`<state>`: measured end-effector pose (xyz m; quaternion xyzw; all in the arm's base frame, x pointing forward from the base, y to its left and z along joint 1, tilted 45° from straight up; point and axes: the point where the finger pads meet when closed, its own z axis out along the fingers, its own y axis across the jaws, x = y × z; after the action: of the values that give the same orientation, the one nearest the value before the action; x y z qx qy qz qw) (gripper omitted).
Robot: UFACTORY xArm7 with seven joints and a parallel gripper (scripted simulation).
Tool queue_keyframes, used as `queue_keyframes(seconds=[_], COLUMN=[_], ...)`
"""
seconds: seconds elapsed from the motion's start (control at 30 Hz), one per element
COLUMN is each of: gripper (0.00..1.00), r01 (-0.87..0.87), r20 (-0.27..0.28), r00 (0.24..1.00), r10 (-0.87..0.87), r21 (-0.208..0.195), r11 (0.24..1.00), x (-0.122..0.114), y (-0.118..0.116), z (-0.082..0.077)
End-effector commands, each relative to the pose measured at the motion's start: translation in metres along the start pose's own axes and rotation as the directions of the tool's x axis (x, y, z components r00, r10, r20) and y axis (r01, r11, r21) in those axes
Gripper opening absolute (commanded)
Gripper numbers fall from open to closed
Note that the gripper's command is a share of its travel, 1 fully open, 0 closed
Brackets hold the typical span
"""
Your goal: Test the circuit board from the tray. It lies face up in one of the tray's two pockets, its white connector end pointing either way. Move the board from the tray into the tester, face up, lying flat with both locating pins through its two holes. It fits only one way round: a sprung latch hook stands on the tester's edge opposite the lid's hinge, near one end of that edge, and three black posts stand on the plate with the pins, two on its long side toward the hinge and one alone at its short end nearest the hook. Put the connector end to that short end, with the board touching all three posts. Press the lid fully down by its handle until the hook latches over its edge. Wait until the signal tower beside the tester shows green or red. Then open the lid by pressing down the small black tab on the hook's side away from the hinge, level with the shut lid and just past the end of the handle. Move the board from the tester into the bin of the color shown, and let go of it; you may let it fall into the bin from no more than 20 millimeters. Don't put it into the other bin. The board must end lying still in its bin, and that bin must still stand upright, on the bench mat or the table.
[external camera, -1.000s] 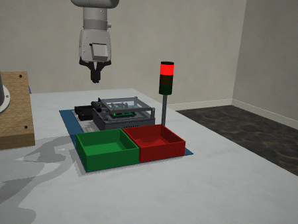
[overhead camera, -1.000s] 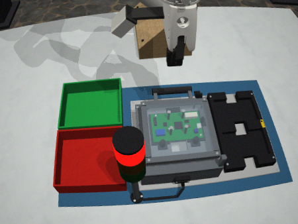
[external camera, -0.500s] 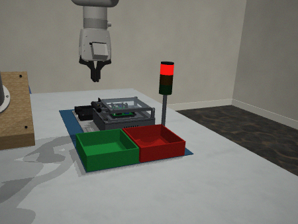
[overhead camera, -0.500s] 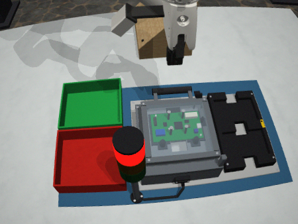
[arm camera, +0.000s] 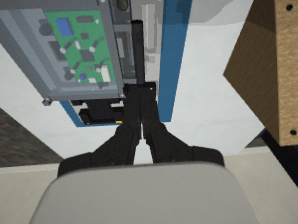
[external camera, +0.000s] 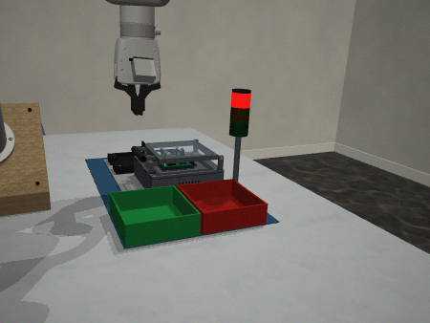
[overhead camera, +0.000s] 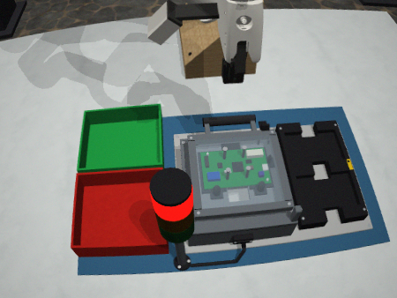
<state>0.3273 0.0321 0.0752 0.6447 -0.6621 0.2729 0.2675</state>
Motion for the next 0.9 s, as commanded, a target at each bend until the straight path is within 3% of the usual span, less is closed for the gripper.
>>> queue_keyframes(seconds=[0.0,0.4,0.87], gripper=[0.00,0.00,0.00], r01=[0.000,-0.041,-0.313], r20=[0.002,0.002,0.003], r00=[1.000,0.999,0.950], r10=[0.000,0.041,0.313], r21=[0.004,0.004,0.003], r11=[1.000,0.999,0.950], x=[-0.0006,-0.0006,-0.0006], y=[-0.0009,-0.0009,-0.0009], z=[-0.0018,-0.0018,-0.0018])
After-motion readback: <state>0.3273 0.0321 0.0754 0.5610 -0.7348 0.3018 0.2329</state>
